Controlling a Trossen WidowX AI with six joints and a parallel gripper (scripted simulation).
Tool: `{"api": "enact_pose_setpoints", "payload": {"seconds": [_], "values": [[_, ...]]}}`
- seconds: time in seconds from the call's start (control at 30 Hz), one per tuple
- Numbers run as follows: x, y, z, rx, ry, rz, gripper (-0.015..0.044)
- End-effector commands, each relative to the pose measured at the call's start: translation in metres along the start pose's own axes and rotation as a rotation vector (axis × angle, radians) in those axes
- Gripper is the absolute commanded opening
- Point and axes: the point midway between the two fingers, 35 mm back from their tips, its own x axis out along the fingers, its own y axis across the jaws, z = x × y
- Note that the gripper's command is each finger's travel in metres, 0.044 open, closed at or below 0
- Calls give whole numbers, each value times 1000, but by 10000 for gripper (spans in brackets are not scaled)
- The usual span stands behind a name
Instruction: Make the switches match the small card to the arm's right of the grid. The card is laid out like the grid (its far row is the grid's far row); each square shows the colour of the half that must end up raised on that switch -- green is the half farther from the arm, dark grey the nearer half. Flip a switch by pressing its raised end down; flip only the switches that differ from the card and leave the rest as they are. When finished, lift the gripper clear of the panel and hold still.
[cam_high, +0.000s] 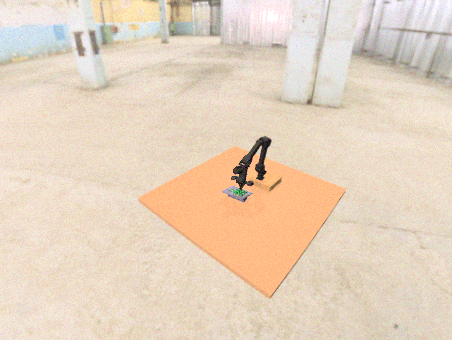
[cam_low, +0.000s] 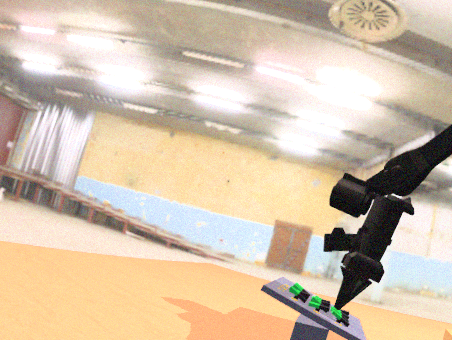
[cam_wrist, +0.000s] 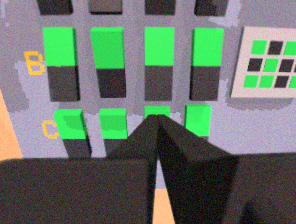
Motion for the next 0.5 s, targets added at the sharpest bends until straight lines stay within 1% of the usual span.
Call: {"api": "enact_pose_setpoints", "payload": {"seconds": [0.0,0.27,0.3,0.4,0.47], "values": [[1,-1,-1,4,2,-4,0],[-1,0,0,1,0,0,0],[-9,-1,1,1,-3,0,0],[-52,-1,-1,3,-19,-3,0],[-63,0,-3,4,-23,-4,0]]}}
